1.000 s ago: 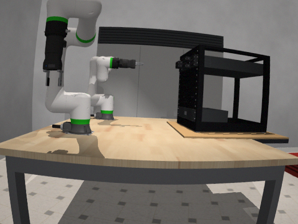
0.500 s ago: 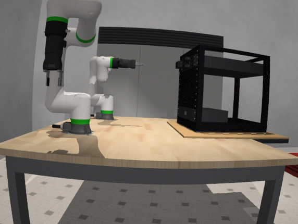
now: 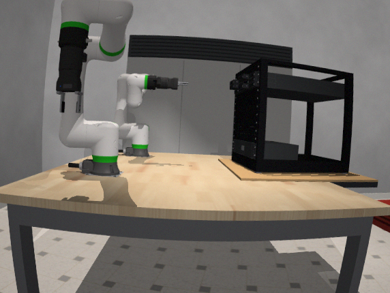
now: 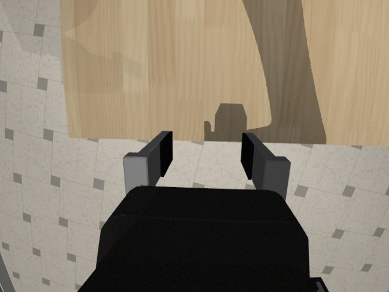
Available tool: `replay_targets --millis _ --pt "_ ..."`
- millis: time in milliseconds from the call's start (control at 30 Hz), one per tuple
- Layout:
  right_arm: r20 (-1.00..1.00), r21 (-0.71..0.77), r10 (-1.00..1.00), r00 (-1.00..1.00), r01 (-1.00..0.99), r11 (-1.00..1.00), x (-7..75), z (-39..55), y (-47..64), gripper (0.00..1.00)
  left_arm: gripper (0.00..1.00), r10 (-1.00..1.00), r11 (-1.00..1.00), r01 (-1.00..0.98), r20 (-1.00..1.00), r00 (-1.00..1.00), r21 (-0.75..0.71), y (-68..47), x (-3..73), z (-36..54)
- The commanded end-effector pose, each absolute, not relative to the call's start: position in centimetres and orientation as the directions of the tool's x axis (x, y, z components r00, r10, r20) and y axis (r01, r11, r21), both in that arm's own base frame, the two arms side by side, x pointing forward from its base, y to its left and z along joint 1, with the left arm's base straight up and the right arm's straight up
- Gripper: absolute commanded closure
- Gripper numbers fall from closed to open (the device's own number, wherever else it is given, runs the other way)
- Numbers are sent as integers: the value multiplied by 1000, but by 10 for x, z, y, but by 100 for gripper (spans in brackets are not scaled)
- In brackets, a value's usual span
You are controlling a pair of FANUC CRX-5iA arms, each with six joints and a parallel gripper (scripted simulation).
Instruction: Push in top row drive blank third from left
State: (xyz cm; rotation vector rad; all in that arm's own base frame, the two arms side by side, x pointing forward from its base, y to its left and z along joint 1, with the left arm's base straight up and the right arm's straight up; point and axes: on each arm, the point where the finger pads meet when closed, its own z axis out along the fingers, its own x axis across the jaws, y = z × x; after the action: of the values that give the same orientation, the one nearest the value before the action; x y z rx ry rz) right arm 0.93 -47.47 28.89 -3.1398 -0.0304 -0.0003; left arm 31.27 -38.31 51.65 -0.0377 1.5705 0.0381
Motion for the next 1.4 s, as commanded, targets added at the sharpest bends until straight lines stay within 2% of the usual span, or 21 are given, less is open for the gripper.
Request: replay_targets --millis 0,900,1367 --pt "0 0 19 1000 19 -1000 9 290 -475 0 100 -1 999 -48 -1000 0 -1 -385 316 518" --pt "0 0 19 1000 19 -1000 9 290 -475 0 100 -1 999 -48 -1000 0 -1 -432 389 530" --pt "0 0 19 1000 19 -1000 9 290 -475 0 100 -1 999 -48 -1000 1 -1 -486 472 544"
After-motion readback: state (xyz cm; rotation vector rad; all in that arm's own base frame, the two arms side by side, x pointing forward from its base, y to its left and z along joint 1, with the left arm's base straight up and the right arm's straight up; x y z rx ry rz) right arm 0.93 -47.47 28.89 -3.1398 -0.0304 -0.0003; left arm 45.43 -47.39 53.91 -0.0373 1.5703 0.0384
